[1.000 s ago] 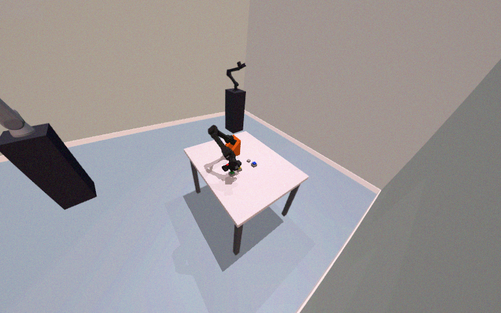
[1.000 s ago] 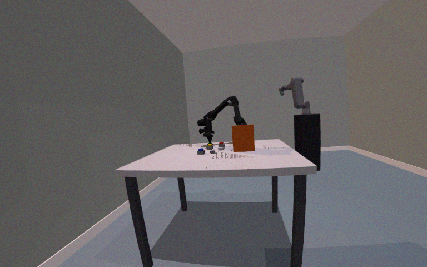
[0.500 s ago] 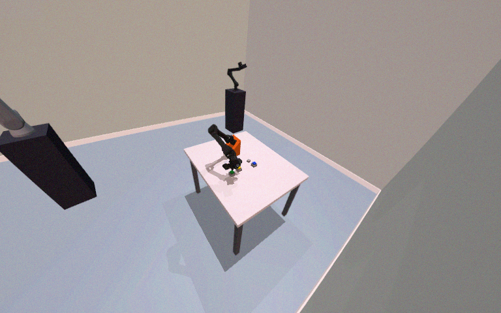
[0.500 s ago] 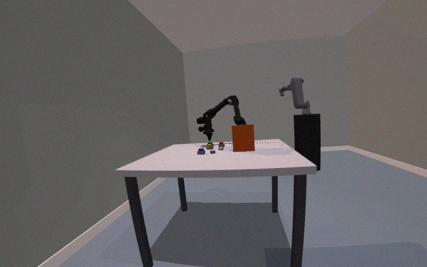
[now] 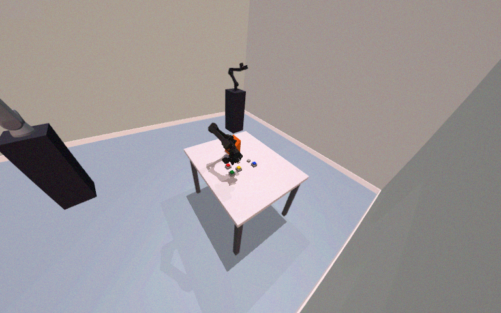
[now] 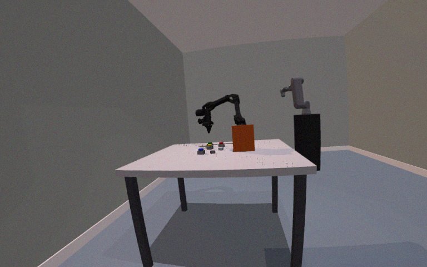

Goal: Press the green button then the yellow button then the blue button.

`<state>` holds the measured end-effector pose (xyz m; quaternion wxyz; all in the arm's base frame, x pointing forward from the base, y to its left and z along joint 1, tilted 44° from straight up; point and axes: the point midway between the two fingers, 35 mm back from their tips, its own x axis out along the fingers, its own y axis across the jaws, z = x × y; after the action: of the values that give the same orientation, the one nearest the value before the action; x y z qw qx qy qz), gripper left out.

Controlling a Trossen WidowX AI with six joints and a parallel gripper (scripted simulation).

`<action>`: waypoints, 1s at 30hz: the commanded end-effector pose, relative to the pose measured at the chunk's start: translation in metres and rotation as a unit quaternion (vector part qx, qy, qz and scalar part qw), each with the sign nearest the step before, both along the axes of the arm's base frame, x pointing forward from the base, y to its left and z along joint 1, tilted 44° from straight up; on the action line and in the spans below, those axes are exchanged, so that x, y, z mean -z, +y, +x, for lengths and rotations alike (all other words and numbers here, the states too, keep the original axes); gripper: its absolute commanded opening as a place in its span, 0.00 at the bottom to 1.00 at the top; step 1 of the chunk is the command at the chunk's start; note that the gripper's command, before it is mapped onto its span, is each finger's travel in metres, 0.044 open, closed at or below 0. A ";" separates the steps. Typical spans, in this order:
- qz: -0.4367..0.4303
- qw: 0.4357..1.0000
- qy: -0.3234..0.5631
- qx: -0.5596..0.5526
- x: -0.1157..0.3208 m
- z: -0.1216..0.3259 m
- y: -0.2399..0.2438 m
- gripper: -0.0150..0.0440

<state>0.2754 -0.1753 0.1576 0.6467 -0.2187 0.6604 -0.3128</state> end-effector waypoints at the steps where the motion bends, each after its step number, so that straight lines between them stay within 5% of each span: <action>1: 0.002 1.000 0.003 0.000 0.017 0.000 0.022 0.29; 9: 0.001 1.000 0.004 0.000 0.062 -0.008 0.069 0.29; 15: 0.000 1.000 0.004 0.000 0.104 -0.013 0.028 0.29; 30: 0.000 1.000 0.004 0.000 0.117 -0.014 0.015 0.29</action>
<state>0.2639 -0.1561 0.0465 0.6484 -0.2176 0.6590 -0.3130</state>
